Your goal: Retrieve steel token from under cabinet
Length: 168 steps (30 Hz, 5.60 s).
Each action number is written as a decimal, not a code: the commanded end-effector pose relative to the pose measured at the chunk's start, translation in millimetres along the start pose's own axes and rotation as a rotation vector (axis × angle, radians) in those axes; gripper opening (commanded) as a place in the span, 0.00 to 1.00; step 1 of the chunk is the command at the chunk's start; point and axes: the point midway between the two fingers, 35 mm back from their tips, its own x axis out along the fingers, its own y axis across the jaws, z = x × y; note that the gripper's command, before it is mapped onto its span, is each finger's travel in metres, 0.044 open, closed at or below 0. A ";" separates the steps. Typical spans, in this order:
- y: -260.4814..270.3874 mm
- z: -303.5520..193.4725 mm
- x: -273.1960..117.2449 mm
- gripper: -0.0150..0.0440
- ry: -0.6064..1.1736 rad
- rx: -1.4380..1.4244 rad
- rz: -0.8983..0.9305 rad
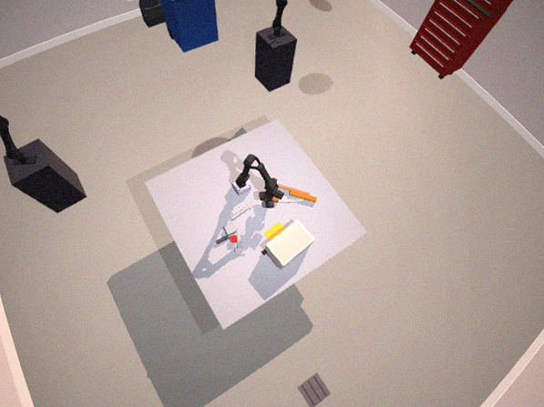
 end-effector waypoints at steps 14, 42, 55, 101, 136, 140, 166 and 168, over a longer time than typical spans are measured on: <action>-3.7 -4.2 -0.2 0.25 0.003 0.049 -0.004; -11.2 -13.1 -0.3 0.25 0.003 0.228 -0.005; -12.9 -15.3 -0.4 0.25 0.003 0.200 -0.006; -14.1 -16.7 -0.4 0.25 0.004 -0.052 -0.004; -22.8 -27.3 -0.5 0.25 0.004 0.176 -0.006; -23.9 -28.5 -0.6 0.25 0.004 0.203 -0.007; -24.5 -29.1 -0.6 0.25 0.004 0.044 -0.006; -24.5 -29.1 -0.6 0.25 0.004 0.027 -0.006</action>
